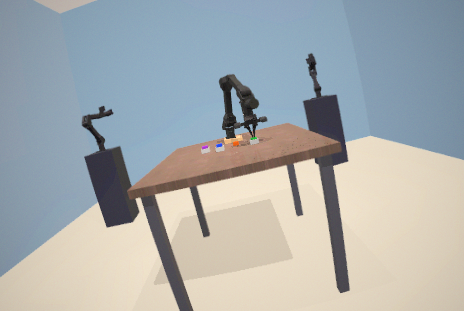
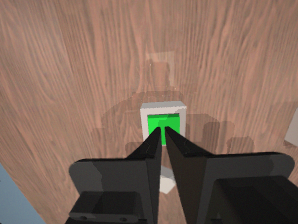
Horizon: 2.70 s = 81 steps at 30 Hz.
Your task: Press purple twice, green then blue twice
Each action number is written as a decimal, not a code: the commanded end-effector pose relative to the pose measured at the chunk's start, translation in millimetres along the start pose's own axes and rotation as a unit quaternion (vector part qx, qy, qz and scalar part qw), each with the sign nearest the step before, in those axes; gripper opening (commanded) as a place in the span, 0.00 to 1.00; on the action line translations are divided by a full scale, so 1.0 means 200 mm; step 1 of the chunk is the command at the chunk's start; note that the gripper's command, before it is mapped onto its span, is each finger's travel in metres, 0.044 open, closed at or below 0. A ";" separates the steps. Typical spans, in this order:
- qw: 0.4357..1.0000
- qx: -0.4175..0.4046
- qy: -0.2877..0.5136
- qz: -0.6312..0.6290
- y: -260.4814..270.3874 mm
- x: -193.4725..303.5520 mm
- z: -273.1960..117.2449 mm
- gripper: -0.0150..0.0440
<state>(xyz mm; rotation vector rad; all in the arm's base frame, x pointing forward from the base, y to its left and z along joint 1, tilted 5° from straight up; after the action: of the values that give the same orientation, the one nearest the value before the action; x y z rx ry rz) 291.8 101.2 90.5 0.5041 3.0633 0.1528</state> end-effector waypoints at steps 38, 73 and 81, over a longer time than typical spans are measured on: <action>1.000 0.008 0.001 0.003 -0.22 -0.10 -0.46 0.29; 1.000 0.012 0.002 0.003 -0.99 -0.15 -0.09 0.29; 1.000 0.012 0.002 0.003 -0.99 -0.15 -0.02 0.29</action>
<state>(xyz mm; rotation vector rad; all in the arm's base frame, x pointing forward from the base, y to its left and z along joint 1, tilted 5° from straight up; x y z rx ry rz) 257.1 -96.6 82.5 0.5041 3.0627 0.1072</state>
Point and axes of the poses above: the point midway between the two fingers, 35 mm back from their tips, its own z axis out along the fingers, its own y axis across the jaws, x = y × z, the point moved 3 cm from there along -z, back along the fingers, and after that the axes turned 14 degrees about z, right-handed, at the moved point
